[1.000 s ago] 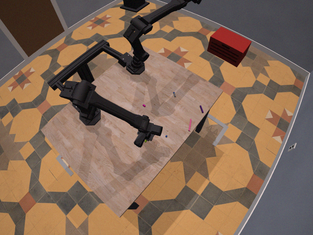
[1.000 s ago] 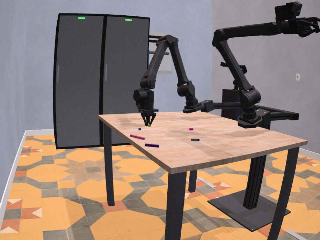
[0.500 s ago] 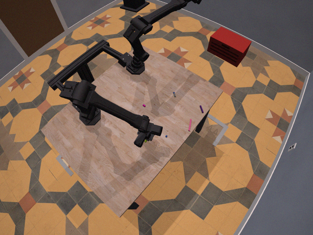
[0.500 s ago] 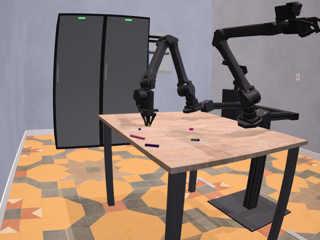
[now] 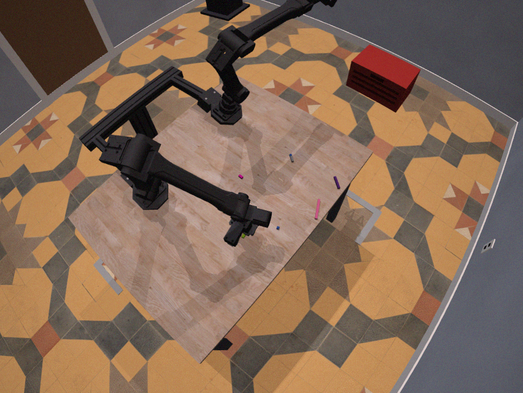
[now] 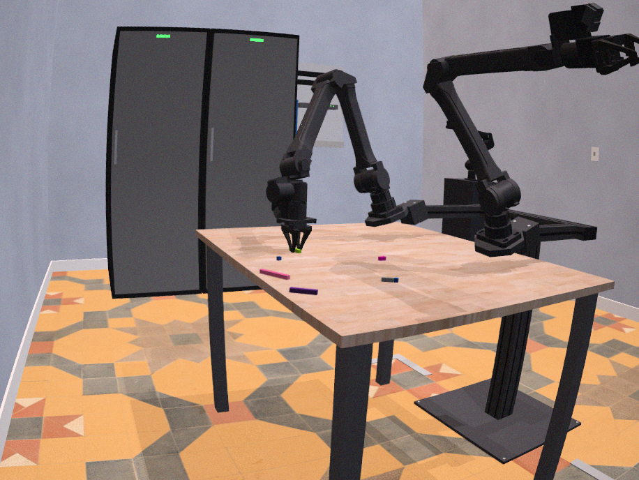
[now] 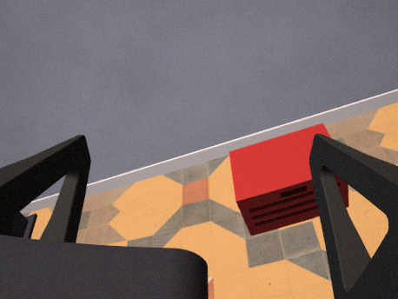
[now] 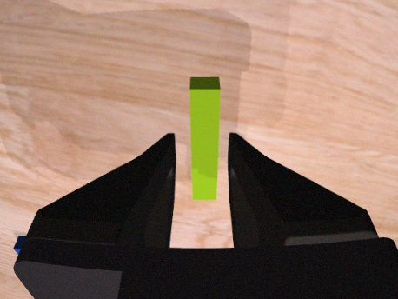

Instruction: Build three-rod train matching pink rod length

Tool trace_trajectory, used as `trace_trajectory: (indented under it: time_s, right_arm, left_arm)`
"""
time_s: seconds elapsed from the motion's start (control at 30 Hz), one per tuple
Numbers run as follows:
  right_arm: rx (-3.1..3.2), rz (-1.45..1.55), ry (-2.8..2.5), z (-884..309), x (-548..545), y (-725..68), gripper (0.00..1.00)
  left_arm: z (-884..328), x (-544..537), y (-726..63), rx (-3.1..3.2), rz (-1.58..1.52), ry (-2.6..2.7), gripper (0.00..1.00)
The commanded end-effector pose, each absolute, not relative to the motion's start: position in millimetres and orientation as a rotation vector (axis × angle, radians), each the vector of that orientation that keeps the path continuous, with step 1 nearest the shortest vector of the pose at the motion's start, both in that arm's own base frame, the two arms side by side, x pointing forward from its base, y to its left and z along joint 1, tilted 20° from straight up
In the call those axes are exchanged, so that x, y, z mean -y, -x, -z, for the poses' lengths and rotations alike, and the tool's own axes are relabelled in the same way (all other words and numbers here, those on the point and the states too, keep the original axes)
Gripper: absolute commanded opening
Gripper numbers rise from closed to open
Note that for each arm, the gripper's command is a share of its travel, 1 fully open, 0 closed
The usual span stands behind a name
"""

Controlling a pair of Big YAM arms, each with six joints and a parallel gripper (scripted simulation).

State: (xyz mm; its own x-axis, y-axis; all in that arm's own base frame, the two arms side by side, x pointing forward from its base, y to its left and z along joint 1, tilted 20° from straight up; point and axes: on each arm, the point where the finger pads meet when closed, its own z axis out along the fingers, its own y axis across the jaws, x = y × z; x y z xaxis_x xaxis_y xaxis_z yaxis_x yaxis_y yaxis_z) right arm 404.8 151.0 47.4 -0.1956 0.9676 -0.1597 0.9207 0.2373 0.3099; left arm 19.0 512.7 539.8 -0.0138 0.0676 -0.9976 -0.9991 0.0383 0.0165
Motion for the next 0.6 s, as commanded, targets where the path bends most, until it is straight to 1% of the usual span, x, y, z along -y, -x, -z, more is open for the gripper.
trace_trajectory:
  time_s: [0.0,0.03,0.57]
  right_arm:
    - [-2.203,-0.214,-1.738,-44.5,-150.2,-408.6,0.23]
    - [-2.203,-0.214,-1.738,-44.5,-150.2,-408.6,0.04]
    - [-2.203,-0.214,-1.738,-44.7,-150.3,-408.6,0.04]
  left_arm:
    - [-550.3,-505.7,-11.7,-1.146,-1.237,1.121,1.0]
    - [-550.3,-505.7,-11.7,-1.146,-1.237,1.121,1.0]
    - [-550.3,-505.7,-11.7,-1.146,-1.237,1.121,1.0]
